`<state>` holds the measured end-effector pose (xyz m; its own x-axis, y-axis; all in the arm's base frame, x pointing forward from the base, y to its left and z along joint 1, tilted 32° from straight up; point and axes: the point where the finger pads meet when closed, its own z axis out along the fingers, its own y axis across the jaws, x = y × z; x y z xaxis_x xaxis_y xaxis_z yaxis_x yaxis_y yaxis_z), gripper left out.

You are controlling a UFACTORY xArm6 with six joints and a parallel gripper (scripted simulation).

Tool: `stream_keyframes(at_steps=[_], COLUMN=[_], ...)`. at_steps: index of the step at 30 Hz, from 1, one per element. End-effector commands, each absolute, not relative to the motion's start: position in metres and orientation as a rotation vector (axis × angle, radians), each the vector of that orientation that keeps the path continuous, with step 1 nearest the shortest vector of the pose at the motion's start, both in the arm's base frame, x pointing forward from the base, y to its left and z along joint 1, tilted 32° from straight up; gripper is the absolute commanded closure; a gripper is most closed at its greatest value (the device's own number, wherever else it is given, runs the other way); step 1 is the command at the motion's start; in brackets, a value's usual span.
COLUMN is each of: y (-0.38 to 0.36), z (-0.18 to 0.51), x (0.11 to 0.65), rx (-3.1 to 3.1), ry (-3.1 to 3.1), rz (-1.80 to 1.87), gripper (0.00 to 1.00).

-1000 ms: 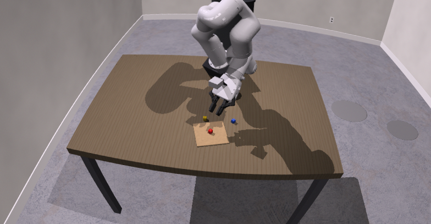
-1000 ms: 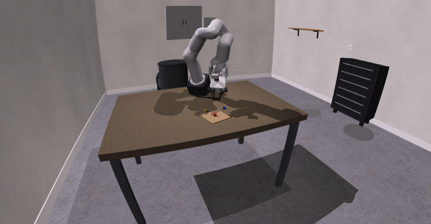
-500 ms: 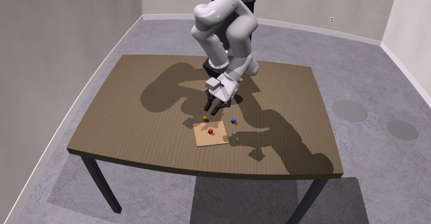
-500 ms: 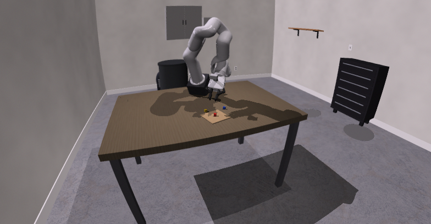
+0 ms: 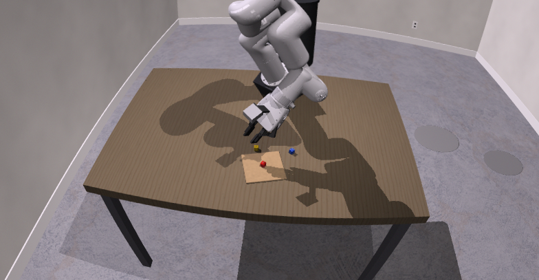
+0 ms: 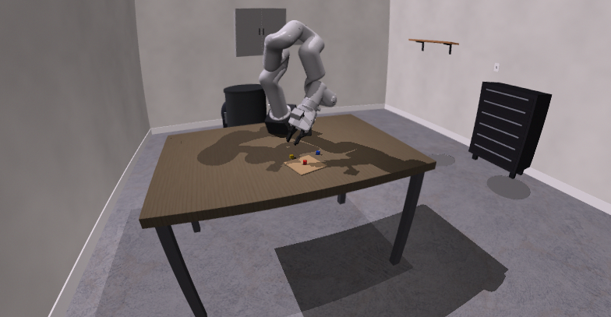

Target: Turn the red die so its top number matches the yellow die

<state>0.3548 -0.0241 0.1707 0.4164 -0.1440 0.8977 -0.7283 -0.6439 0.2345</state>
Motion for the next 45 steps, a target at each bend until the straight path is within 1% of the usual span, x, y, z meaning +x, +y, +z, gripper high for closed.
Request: stream_keyframes(at_steps=[1, 10, 16, 27, 35, 36, 45], y=[-0.033, -0.026, -0.014, 0.018, 0.022, 0.022, 0.022], z=[0.171, 0.171, 0.177, 0.206, 0.211, 0.211, 0.211], x=[0.352, 0.353, 0.359, 0.385, 0.389, 0.389, 0.389], rx=[2.121, 2.307, 2.448, 2.721, 2.751, 2.751, 2.751], ry=[-0.795, -0.838, -0.839, -0.777, -0.764, -0.764, -0.764], rz=[1.009, 0.806, 0.734, 0.744, 0.758, 0.758, 0.758], gripper=[0.69, 0.69, 0.69, 0.69, 0.69, 0.0, 0.0])
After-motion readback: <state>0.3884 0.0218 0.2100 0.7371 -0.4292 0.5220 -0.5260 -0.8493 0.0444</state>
